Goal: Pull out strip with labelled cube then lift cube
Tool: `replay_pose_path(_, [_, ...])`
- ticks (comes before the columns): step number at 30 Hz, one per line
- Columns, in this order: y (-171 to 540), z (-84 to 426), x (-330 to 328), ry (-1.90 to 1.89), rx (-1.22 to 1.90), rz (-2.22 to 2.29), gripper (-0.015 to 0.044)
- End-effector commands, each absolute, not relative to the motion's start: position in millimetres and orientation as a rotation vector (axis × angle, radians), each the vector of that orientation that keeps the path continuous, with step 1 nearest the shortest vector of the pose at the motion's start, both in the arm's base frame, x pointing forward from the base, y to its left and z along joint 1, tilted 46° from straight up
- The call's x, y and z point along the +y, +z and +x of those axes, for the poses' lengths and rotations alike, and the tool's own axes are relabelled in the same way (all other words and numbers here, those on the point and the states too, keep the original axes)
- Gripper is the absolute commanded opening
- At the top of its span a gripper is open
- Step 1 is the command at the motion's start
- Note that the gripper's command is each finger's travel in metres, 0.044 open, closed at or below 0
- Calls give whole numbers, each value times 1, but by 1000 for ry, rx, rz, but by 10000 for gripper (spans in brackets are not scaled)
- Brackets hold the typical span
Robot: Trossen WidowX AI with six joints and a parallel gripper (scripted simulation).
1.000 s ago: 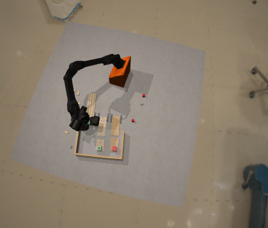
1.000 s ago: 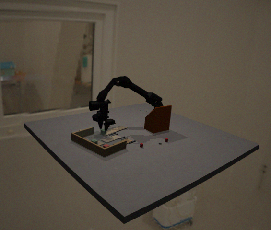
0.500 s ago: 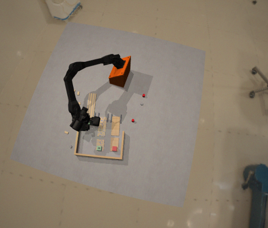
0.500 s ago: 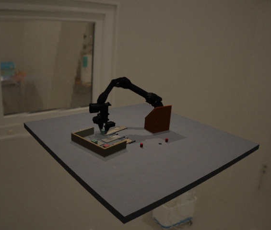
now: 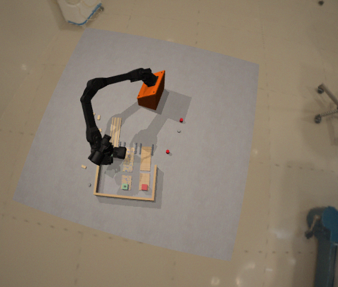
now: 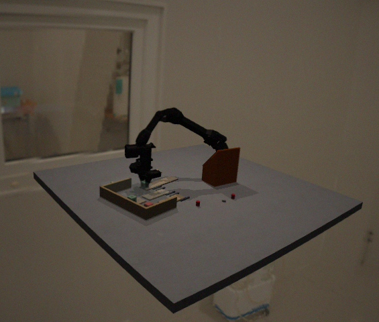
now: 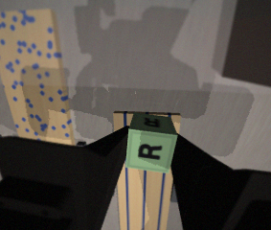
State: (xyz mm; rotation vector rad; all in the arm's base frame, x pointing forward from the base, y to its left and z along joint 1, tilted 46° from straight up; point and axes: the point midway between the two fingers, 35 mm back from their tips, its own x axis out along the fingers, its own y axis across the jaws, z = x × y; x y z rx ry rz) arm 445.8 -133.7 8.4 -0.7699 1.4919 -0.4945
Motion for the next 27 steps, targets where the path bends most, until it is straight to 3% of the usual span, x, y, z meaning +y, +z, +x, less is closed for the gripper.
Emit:
replay_pose_path(1, [10,441,-131,-495,1494,-769,0])
replay_pose_path(27, [22,371,-93,-489,1503,-771,0])
